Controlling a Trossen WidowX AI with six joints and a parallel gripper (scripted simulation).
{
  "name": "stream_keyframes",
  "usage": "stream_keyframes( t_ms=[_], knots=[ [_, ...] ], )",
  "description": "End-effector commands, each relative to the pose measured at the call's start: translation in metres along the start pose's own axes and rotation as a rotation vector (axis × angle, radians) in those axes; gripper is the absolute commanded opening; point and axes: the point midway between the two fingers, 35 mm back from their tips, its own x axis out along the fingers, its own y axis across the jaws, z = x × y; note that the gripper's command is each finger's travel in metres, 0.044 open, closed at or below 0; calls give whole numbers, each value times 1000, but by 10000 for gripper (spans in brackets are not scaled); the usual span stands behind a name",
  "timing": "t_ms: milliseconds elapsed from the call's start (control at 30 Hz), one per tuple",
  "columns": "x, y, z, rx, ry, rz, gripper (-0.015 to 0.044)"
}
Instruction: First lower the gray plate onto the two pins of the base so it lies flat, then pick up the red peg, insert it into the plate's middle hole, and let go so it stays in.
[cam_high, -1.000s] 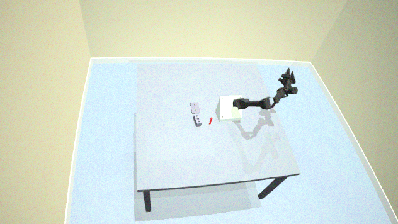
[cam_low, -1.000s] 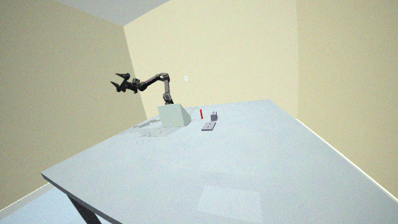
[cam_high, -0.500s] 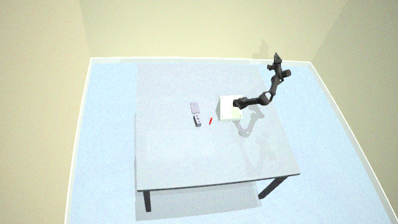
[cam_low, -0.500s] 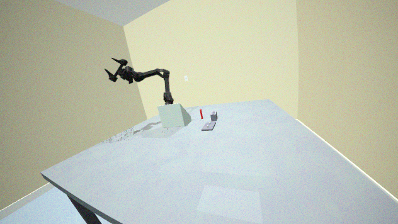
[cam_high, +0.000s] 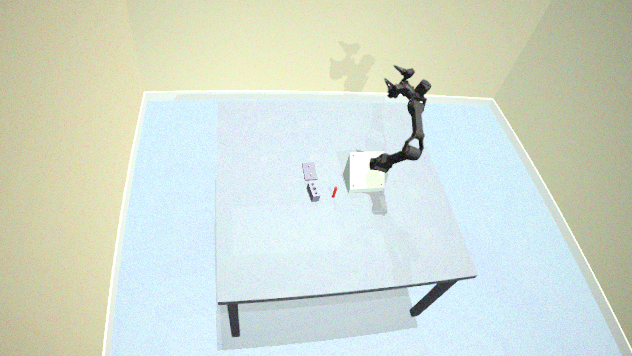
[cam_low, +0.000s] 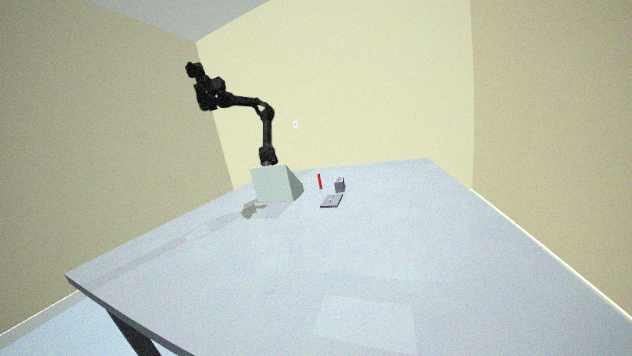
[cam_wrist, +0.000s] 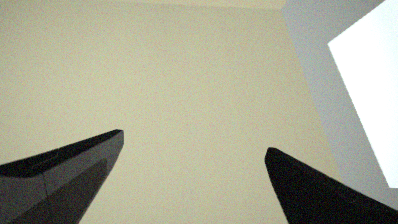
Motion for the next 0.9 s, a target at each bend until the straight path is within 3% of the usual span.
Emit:
stream_keyframes(
  t_ms=[0,233,433,633,867],
  knots=[
    [37,21,44,211,-68,130,440],
    [89,87,143,644,-94,470,440],
    [101,157,228,900,23,776,440],
    [86,229,304,1094,263,1044,440],
    [34,312,381,1254,715,1258,440]
  ],
)
